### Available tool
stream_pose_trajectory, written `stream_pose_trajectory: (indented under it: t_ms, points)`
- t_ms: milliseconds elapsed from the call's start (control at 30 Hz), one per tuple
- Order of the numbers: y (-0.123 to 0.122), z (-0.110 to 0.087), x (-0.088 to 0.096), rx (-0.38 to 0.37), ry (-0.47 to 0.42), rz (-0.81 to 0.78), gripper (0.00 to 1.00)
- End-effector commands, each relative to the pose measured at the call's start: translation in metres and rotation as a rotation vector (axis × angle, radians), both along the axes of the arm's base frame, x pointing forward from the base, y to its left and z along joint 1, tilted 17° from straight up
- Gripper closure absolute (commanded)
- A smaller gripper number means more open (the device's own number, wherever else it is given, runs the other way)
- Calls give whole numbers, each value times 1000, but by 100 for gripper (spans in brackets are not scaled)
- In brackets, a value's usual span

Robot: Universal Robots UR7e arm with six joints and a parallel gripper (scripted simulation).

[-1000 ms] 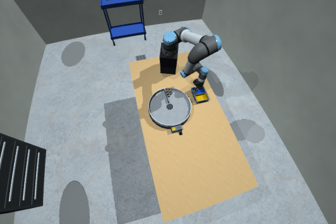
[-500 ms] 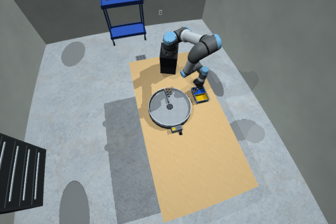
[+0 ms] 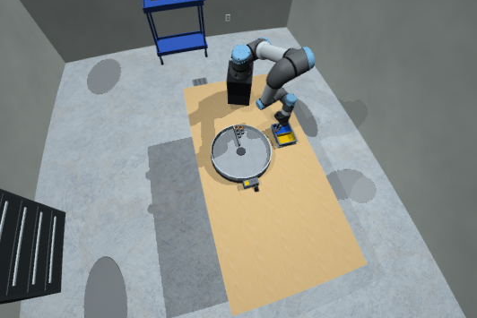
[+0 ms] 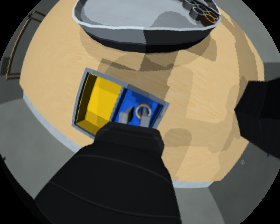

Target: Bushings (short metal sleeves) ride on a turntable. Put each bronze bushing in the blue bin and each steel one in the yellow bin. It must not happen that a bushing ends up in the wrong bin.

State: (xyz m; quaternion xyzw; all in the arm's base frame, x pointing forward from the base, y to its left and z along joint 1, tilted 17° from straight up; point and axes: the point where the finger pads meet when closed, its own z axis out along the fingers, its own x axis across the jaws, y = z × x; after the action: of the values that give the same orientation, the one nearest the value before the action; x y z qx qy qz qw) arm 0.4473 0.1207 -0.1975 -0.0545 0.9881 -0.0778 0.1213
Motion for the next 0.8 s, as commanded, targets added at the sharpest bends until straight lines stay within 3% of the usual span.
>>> stream_pose_trajectory:
  t_ms: [0, 100, 267, 367, 433, 500, 600, 767]
  points:
    - [0, 1, 0, 0, -1, 0, 58]
    - [0, 1, 0, 0, -1, 0, 58]
    - [7, 50, -13, 0, -1, 0, 58]
    - [7, 50, -13, 0, -1, 0, 58]
    - [10, 70, -18, 0, -1, 0, 58]
    - [10, 70, -18, 0, -1, 0, 58]
    - [15, 99, -25, 0, -1, 0, 58]
    - [15, 99, -25, 0, -1, 0, 58]
